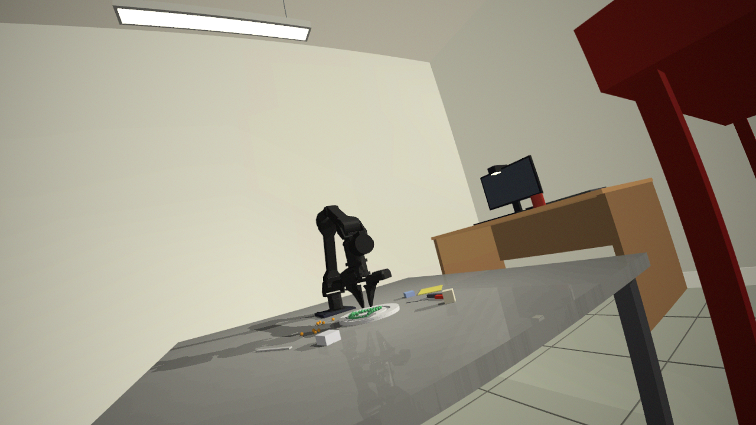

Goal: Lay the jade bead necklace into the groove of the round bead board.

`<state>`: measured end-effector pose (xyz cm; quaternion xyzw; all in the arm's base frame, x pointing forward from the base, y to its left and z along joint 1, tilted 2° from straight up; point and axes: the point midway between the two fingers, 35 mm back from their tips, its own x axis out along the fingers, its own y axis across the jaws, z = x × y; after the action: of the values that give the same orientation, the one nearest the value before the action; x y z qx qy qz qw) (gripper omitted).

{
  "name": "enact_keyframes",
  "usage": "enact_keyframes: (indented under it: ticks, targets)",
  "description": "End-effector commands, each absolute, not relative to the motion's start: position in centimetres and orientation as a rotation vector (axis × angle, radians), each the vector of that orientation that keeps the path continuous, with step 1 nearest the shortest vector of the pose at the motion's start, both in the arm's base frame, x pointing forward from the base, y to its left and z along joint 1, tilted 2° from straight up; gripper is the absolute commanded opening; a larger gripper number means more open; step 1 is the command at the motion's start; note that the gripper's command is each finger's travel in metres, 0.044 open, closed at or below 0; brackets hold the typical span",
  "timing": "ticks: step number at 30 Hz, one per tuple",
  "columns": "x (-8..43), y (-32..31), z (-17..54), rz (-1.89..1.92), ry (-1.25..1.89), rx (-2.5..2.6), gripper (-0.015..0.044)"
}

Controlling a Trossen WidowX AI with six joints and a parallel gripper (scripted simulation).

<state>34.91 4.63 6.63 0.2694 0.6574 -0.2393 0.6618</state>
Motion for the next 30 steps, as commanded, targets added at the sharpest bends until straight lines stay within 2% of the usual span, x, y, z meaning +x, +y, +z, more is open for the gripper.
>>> enact_keyframes:
  ticks: [1,15,20,30]
  targets:
    - [34.8,4.7,5.7,-0.542,1.497,0.605,0.012]
    - [34.6,4.7,4.3,-0.541,1.502,0.603,0.012]
    - [34.7,4.7,4.6,-0.544,1.496,0.604,0.0]
    - [34.7,4.7,4.6,-0.544,1.496,0.604,0.0]
